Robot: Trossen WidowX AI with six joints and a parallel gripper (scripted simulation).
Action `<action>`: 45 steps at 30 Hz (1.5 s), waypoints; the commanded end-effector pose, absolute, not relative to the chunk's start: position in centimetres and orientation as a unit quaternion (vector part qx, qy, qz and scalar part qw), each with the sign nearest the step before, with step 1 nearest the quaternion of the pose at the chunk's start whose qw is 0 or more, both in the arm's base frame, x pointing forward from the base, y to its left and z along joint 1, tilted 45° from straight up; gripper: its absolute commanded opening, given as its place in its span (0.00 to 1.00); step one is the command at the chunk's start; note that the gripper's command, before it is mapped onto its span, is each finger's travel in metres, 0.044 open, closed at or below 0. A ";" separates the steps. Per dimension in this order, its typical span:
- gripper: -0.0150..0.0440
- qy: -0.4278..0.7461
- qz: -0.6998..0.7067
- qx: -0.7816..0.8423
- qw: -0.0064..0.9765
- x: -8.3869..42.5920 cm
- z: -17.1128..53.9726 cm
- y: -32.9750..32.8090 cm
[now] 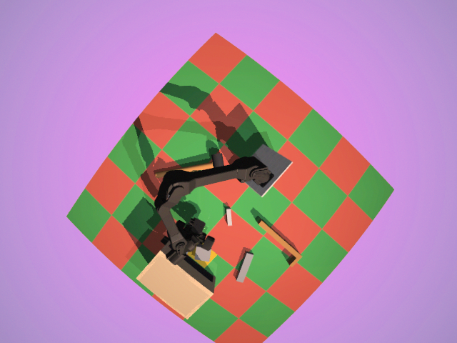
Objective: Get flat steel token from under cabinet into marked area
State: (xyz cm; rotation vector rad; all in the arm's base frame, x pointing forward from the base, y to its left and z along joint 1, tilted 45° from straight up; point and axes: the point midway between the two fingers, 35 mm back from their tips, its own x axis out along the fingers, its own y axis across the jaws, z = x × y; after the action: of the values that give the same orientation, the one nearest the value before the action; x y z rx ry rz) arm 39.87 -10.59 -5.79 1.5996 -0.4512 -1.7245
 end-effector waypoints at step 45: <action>0.25 -0.178 -0.666 0.628 0.361 42.1 -7.5 -8.8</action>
State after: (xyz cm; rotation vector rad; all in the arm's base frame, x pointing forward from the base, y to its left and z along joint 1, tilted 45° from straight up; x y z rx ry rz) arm 42.37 -9.36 -6.78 1.6131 -0.4678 -1.7090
